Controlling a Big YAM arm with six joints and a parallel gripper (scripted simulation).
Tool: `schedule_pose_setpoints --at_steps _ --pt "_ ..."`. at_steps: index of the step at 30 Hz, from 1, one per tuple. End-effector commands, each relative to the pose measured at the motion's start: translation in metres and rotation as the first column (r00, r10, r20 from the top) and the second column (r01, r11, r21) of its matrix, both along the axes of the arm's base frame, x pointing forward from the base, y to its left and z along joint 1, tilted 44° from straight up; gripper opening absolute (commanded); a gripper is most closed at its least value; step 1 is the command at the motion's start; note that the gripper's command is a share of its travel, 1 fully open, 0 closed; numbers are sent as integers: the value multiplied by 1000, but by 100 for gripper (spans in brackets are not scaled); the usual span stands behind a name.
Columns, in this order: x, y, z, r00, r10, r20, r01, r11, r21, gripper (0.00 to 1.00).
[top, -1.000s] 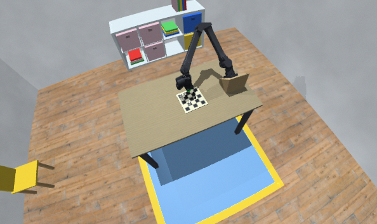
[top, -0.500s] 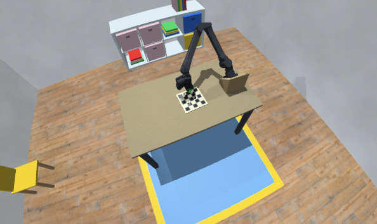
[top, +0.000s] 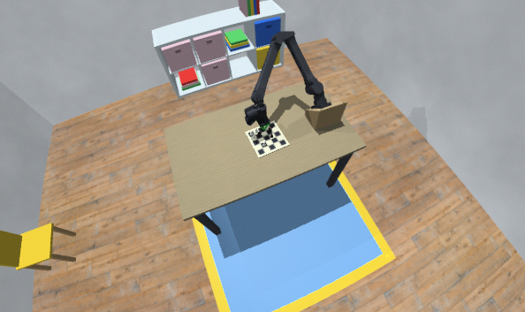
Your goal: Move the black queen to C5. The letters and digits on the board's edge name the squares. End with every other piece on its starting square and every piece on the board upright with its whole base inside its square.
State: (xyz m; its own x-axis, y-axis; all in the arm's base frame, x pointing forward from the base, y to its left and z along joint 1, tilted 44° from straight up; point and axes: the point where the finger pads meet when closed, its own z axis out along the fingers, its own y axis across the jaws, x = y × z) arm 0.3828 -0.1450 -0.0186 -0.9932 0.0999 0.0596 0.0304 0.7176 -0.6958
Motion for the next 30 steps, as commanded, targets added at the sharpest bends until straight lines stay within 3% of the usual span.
schedule_pose_setpoints --at_steps 1,14,17,22,29,30 --pt "21 9 13 999 19 44 -19 1000 -3 41" --pt "32 48 60 997 16 71 -16 1000 2 41" --pt "30 52 56 999 16 50 -17 1000 0 41" --pt "34 68 80 997 16 73 -16 1000 4 41" --pt "33 73 76 999 16 49 -16 1000 2 41" --pt "28 71 73 999 13 37 -13 1000 1 100"
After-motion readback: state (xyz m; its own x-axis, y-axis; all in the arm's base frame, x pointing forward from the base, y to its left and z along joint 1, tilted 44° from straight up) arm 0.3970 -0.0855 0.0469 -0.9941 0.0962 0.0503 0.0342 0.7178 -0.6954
